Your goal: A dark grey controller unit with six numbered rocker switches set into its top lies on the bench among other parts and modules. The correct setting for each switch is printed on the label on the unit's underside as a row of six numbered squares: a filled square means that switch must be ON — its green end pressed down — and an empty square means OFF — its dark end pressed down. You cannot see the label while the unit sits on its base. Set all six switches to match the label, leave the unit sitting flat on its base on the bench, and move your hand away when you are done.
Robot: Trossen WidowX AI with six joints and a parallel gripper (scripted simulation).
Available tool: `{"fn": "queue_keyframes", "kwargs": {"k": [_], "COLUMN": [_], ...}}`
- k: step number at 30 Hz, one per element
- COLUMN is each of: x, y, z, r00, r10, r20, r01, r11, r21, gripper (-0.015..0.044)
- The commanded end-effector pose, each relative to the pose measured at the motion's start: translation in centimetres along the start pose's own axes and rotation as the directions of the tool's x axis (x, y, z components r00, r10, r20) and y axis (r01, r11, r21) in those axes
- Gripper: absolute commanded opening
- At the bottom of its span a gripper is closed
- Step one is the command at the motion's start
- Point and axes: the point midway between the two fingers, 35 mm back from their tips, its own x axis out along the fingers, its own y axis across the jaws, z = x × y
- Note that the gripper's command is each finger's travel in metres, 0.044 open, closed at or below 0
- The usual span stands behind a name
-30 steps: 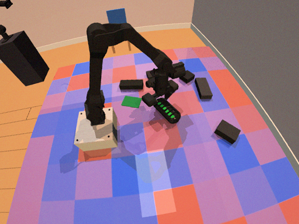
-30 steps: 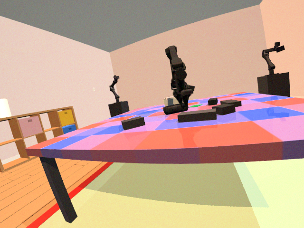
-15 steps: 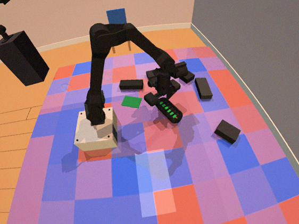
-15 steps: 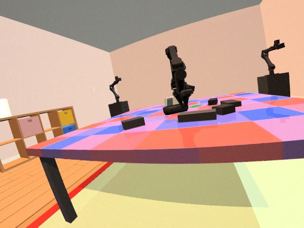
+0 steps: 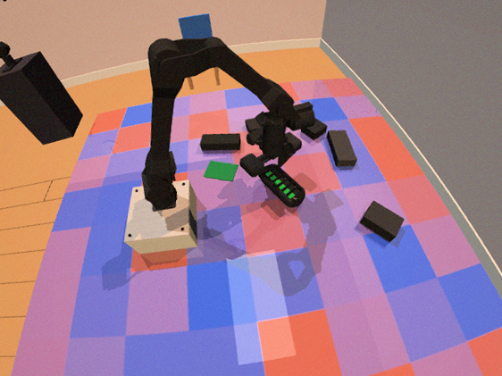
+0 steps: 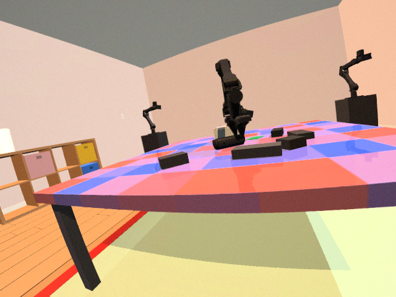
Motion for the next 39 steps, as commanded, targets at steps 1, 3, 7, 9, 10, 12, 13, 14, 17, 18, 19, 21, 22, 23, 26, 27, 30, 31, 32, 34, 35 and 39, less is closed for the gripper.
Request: {"fn": "queue_keyframes", "kwargs": {"k": [1,3,7,9,10,12,13,14,17,18,19,21,22,23,26,27,30,31,32,34,35,39], "x": [-4.1,-4.4,-4.4,-4.4,-4.4,-4.4,-4.6,-5.3,-9.9,-11.2,-12.0,-12.2,-12.2,-12.2,-12.2,-12.2,-12.2,-12.2,-12.2,-12.2,-12.2,-12.2], "y": [-0.3,-0.2,-0.2,-0.2,-0.2,-0.2,-0.2,-0.3,-0.1,0.1,0.2,0.2,0.2,0.2,0.2,0.2,0.2,0.2,0.2,0.2,0.2,0.2], "z": [-0.1,-0.1,-0.1,-0.1,-0.1,-0.1,-0.1,-0.1,0.0,0.1,0.1,0.1,0.1,0.1,0.1,0.1,0.1,0.1,0.1,0.1,0.1,0.1], "r00": [0.999,0.999,0.999,0.999,0.999,0.999,0.999,0.999,0.999,0.999,0.999,0.999,0.999,0.999,0.999,0.999,0.999,0.999,0.999,0.999,0.999,0.999], "r10": [-0.044,-0.045,-0.045,-0.045,-0.045,-0.045,-0.045,-0.045,-0.044,-0.044,-0.044,-0.044,-0.044,-0.044,-0.044,-0.044,-0.044,-0.044,-0.044,-0.044,-0.044,-0.044], "r20": [-0.015,-0.016,-0.016,-0.016,-0.016,-0.016,-0.016,-0.015,-0.013,-0.013,-0.012,-0.012,-0.012,-0.012,-0.012,-0.012,-0.012,-0.012,-0.012,-0.012,-0.012,-0.012], "r01": [0.044,0.045,0.045,0.045,0.045,0.045,0.045,0.045,0.044,0.044,0.044,0.044,0.044,0.044,0.044,0.044,0.044,0.044,0.044,0.044,0.044,0.044], "r11": [0.999,0.999,0.999,0.999,0.999,0.999,0.999,0.999,0.999,0.999,0.999,0.999,0.999,0.999,0.999,0.999,0.999,0.999,0.999,0.999,0.999,0.999], "r21": [-0.004,-0.005,-0.005,-0.005,-0.005,-0.005,-0.005,-0.004,-0.002,-0.002,-0.001,-0.001,-0.001,-0.001,-0.001,-0.001,-0.001,-0.001,-0.001,-0.001,-0.001,-0.001], "gripper": [0.044,0.044,0.044,0.044,0.044,0.044,0.0414,0.0387,0.0309,0.0282,0.0256,0.0204,0.0177,0.0151,0.0072,0.0046,0.0,0.0,0.0,0.0,0.0,0.0]}}
